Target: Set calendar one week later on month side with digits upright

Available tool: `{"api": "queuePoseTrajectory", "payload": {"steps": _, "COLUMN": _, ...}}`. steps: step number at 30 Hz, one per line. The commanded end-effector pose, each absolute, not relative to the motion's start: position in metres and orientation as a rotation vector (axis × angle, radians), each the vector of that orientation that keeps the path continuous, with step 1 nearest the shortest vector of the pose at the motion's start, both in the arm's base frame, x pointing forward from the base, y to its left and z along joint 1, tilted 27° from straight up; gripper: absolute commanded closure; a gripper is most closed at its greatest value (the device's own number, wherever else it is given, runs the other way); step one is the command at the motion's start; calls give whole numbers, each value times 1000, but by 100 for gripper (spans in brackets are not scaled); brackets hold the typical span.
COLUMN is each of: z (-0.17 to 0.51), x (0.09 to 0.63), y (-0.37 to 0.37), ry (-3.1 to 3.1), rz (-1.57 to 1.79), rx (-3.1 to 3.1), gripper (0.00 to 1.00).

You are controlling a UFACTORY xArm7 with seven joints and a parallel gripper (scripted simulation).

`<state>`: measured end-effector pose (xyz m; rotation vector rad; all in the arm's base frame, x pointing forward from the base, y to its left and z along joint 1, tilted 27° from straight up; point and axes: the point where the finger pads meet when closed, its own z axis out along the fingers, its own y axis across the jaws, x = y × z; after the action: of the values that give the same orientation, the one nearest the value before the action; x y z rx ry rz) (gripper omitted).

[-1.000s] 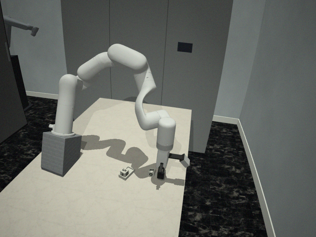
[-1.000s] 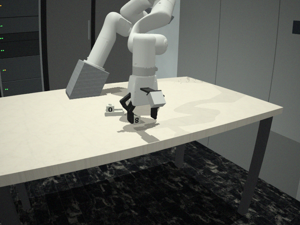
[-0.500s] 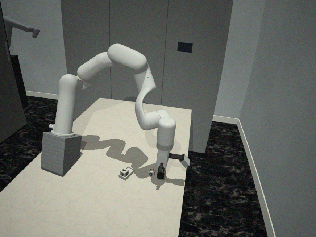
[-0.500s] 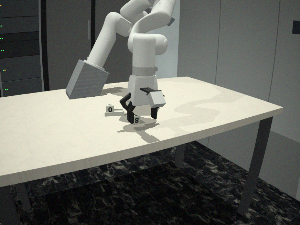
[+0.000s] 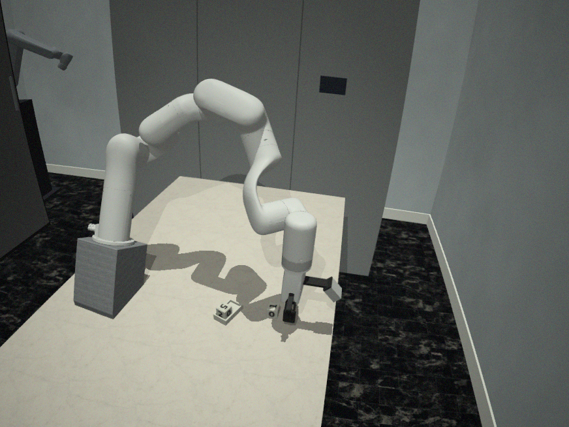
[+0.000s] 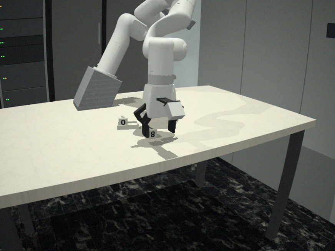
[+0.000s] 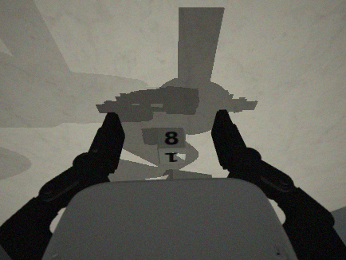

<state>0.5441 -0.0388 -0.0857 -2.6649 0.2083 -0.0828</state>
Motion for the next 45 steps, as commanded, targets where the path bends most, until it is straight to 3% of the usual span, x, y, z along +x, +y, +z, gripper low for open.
{"api": "queuePoseTrajectory", "payload": {"steps": 1, "z": -84, "x": 546, "y": -41, "ry": 210, "rz": -89, "rx": -2667, "gripper": 0}}
{"api": "queuePoseTrajectory", "payload": {"steps": 24, "z": -82, "x": 545, "y": -42, "ry": 210, "rz": -89, "rx": -2667, "gripper": 0}}
{"api": "queuePoseTrajectory", "payload": {"steps": 45, "z": -31, "x": 540, "y": -67, "ry": 210, "rz": -89, "rx": -2667, "gripper": 0}}
